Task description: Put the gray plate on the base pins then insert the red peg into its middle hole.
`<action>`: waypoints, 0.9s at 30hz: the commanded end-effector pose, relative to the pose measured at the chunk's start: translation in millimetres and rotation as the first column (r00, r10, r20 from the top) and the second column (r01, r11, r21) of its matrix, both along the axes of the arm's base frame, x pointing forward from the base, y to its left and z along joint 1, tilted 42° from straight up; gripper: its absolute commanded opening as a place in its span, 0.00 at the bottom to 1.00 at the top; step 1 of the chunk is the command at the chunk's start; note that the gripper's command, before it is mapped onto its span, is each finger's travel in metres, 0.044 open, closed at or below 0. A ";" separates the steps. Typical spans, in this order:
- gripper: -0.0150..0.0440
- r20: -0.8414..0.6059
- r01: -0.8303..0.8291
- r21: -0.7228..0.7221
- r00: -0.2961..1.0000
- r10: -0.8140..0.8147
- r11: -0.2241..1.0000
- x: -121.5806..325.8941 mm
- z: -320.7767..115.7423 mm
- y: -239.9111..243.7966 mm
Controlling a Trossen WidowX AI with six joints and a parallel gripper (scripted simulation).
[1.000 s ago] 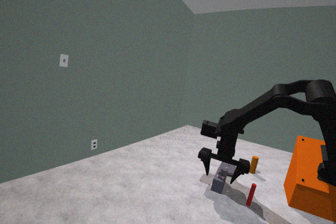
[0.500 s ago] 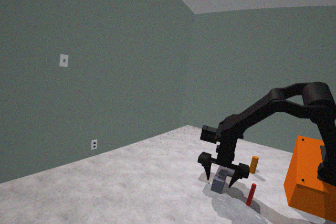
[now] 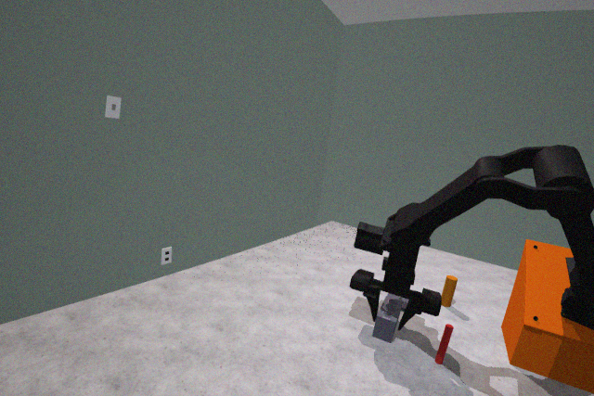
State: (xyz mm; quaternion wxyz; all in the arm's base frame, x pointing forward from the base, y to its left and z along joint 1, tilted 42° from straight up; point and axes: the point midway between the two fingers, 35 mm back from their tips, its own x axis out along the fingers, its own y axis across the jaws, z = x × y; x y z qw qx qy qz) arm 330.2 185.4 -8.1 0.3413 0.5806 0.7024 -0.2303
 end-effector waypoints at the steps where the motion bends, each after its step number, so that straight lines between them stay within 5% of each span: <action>1: 0.35 -0.005 0.001 0.001 1.000 -0.001 1.000 -0.7 -1.0 0.2; 10: 0.25 -0.005 0.001 0.001 1.000 -0.001 1.000 -0.7 -1.0 0.2; 27: 0.25 0.002 -0.003 -0.005 1.000 0.003 1.000 3.6 10.1 -12.7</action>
